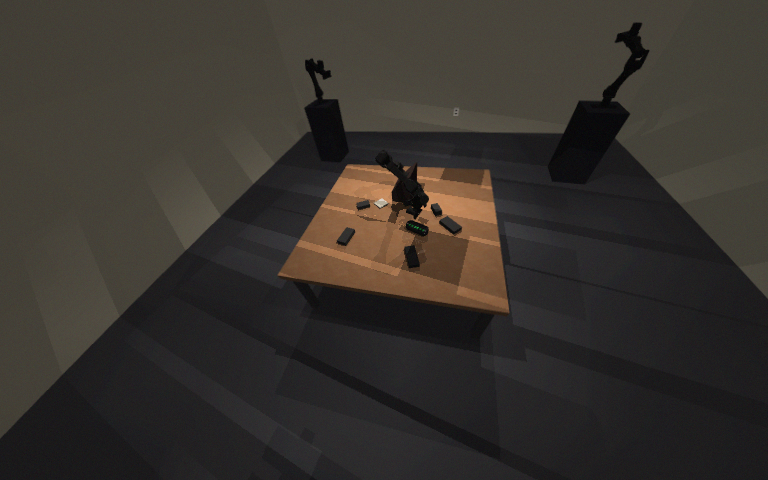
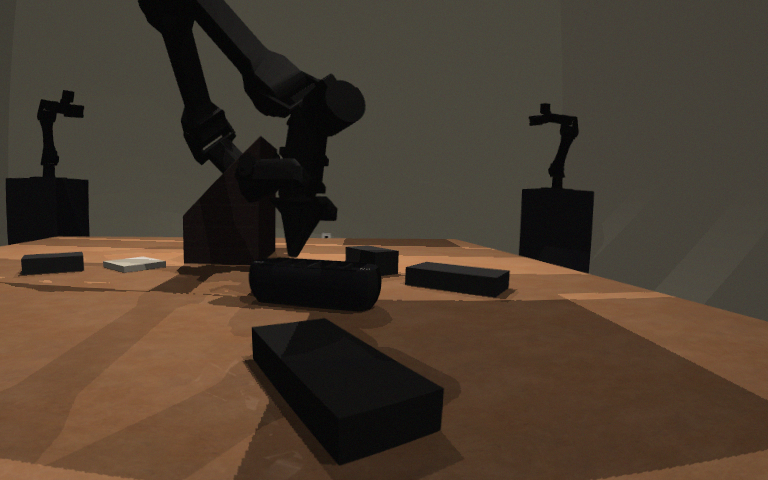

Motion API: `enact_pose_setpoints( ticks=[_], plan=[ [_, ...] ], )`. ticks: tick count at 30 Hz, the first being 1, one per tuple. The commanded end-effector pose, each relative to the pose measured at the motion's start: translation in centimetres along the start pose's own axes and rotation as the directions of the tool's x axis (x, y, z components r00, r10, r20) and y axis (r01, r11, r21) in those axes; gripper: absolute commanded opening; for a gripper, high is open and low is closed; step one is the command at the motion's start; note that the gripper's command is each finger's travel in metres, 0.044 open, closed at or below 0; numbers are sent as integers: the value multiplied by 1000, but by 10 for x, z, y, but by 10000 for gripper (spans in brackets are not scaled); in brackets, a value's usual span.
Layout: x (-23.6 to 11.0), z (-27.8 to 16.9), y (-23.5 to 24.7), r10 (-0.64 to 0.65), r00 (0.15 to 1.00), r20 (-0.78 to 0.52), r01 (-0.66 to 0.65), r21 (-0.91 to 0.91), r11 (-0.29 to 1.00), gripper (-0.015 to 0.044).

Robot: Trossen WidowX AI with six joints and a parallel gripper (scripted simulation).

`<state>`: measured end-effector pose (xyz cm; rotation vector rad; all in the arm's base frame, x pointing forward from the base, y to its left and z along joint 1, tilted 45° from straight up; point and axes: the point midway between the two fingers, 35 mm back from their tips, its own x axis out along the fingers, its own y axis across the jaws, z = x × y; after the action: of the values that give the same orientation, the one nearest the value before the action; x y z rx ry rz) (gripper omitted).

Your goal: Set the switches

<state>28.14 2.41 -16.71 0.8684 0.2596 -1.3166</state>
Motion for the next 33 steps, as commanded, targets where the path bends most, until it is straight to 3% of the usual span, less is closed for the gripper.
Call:
enact_pose_setpoints(
  ticks=[1, 33],
  plan=[
    [7, 1, -2, 1, 1000, 7, -1, 3, 1000, 0],
    [40, 4, -12, -5, 1000, 20, 4, 36, 999, 0]
  ],
)
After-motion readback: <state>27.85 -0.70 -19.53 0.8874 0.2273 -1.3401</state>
